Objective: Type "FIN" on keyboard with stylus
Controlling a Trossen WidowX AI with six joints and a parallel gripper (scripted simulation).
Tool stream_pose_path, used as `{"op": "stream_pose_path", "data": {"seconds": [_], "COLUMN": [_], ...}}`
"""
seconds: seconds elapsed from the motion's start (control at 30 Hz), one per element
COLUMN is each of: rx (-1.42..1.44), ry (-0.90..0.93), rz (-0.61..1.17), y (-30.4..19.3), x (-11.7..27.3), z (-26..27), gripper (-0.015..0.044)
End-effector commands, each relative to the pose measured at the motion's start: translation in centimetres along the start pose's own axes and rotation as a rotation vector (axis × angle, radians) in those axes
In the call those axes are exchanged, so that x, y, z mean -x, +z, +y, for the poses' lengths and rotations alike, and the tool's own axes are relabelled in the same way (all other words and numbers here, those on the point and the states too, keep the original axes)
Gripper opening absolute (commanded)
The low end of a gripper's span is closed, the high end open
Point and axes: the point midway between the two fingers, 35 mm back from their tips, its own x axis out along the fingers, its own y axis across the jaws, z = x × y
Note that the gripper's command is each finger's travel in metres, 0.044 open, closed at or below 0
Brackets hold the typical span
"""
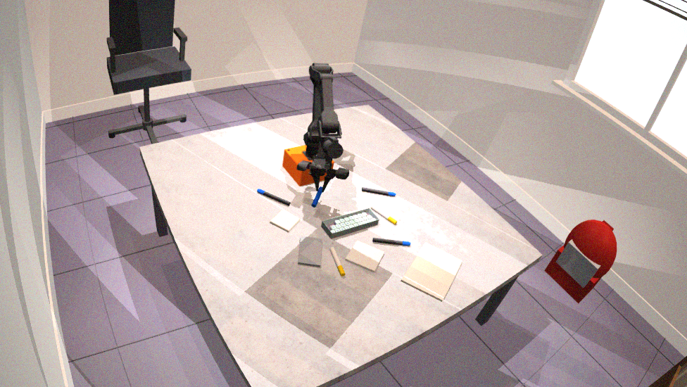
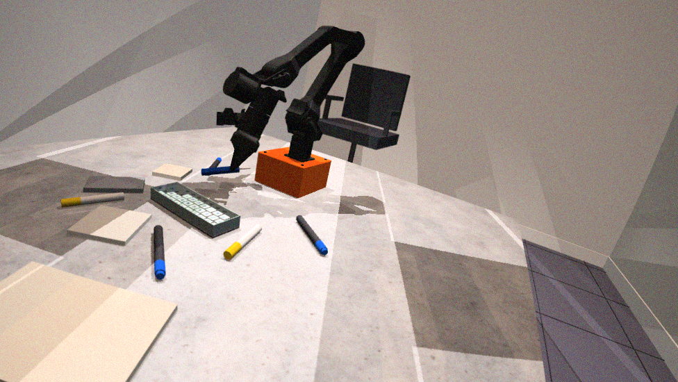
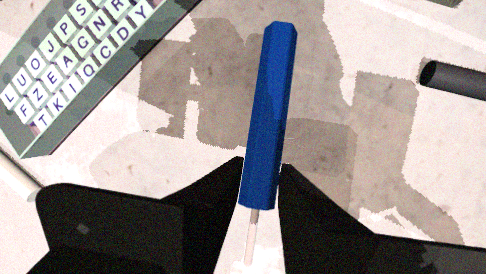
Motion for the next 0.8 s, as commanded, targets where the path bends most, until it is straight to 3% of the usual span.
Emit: {"op": "stream_pose_path", "data": {"seconds": [0.0, 0.4, 0.77], "rx": [0.117, 0.458, 0.475], "ry": [0.032, 0.078, 0.079], "rz": [-0.04, -0.176, -0.183], "y": [0.04, 0.3, 0.27], "x": [0.0, -0.04, -0.61], "z": [-0.05, -0.28, -0.29], "gripper": [0.0, 0.0, 0.0]}}
